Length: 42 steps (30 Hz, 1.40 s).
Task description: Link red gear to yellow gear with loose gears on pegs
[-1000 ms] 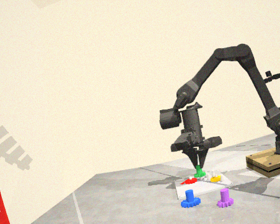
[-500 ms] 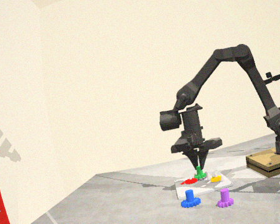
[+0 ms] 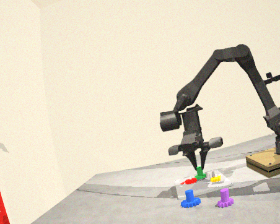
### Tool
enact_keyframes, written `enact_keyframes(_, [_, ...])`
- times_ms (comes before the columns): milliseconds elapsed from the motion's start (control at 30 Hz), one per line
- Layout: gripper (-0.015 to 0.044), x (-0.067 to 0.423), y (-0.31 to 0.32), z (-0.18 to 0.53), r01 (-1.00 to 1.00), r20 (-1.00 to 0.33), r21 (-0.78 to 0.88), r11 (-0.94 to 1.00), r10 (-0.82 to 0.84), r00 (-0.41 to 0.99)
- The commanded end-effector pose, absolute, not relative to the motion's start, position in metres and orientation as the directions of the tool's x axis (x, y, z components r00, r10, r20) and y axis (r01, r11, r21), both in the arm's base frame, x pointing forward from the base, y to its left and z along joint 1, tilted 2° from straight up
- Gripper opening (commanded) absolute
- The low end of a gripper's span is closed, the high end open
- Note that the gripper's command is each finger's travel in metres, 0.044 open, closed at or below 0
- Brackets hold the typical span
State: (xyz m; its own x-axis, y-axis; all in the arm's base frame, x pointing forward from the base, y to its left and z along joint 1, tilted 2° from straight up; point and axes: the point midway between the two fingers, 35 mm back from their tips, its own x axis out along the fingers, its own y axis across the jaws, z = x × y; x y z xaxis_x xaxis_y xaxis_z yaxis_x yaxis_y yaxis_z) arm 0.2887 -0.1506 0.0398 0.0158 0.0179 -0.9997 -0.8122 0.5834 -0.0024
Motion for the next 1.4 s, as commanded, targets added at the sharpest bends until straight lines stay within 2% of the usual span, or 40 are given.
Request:
enact_keyframes(0, [0.0,0.289,-0.151,0.038,-0.81,-1.0,0.0,0.586,0.018,0.014])
enact_keyframes(667, [0.0,0.289,-0.151,0.035,-0.448,-1.0,0.01,0.894,0.018,0.014])
enact_keyframes(800, [0.0,0.289,-0.151,0.035,-0.46,-1.0,0.01,0.888,0.018,0.014])
enact_keyframes(967, [0.0131,0.289,-0.15,0.036,-0.509,-1.0,0.008,0.861,0.018,0.014])
enact_keyframes(1000, [0.014,0.289,-0.15,0.036,-0.528,-1.0,0.008,0.849,0.018,0.014])
enact_keyframes(1367, [0.014,0.289,-0.151,0.083,-0.654,-1.0,0.004,0.756,0.018,0.014])
